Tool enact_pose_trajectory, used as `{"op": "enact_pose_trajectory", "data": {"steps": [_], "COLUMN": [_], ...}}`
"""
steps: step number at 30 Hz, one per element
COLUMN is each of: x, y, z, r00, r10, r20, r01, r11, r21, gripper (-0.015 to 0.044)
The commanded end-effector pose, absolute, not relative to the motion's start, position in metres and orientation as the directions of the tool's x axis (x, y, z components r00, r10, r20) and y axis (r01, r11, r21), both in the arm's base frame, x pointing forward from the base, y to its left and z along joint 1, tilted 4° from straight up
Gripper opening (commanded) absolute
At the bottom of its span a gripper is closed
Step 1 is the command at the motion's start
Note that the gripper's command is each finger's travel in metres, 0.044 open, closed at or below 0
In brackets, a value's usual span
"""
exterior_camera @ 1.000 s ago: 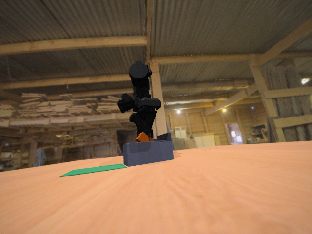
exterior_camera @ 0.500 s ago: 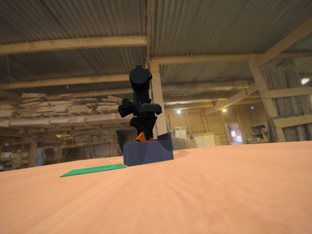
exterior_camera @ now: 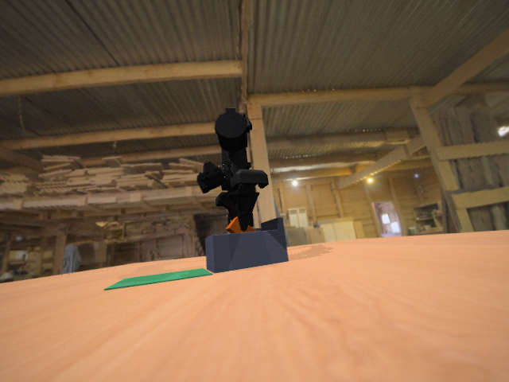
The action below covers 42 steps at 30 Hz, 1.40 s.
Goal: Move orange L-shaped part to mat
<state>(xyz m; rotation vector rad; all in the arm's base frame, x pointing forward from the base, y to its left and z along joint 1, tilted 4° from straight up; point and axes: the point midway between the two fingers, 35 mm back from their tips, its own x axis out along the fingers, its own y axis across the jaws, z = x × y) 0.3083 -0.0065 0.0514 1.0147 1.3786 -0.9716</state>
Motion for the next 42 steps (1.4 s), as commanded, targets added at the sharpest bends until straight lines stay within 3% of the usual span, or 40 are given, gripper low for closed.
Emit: {"op": "enact_pose_trajectory", "data": {"steps": [1, 42], "x": [0.308, 0.31], "y": [-0.006, -0.009], "z": [0.052, 0.109], "r00": [-0.017, -0.021], "r10": [0.046, 0.042], "r20": [-0.999, -0.999], "r01": [0.956, 0.957], "r11": [0.293, 0.29], "r21": [-0.003, -0.008], "gripper": [0.0, 0.0]}}
